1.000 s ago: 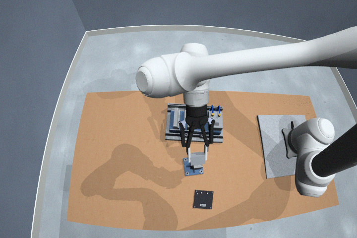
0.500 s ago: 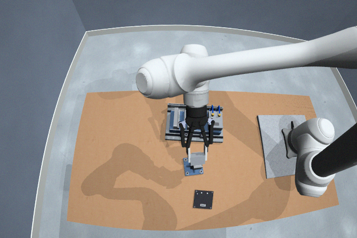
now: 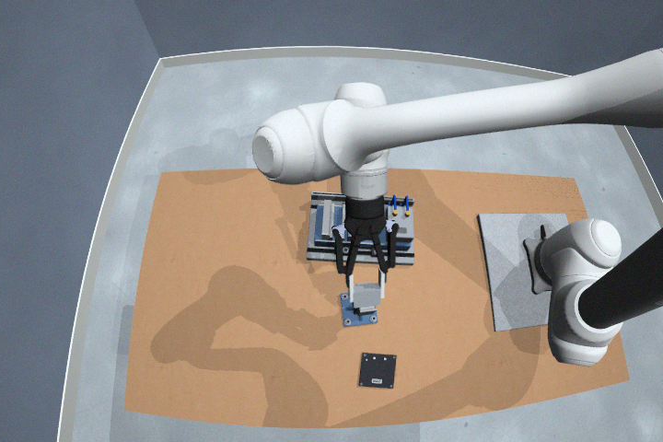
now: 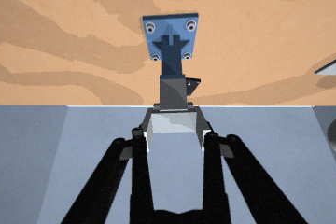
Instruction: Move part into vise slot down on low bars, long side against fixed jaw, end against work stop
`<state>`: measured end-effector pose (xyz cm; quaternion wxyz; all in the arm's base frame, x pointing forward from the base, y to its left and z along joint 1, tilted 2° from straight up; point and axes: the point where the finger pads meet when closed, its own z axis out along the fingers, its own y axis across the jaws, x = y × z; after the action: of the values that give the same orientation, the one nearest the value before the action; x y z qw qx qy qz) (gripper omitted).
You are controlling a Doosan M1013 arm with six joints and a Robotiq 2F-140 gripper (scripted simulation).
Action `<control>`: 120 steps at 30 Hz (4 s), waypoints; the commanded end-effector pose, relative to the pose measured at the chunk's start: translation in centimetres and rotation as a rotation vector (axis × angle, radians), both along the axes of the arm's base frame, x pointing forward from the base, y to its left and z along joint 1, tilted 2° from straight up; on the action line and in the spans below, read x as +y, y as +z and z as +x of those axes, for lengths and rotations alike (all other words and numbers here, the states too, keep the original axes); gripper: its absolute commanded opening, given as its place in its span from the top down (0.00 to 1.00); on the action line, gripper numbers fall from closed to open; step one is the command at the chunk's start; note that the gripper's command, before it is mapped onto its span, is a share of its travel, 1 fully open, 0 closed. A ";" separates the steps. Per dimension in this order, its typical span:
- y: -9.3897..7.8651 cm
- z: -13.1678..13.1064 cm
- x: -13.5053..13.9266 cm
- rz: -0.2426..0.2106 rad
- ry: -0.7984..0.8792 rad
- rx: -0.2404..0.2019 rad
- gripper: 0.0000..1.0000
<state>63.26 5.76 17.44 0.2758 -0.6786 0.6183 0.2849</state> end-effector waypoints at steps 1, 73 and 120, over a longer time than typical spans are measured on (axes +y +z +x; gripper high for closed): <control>0.0 0.0 0.0 0.000 0.000 0.000 1.00; 0.0 0.0 0.0 0.000 0.000 0.000 0.49; -0.2 0.0 0.0 0.000 0.000 0.000 0.49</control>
<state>63.26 5.76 17.29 0.2758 -0.6786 0.6183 0.2849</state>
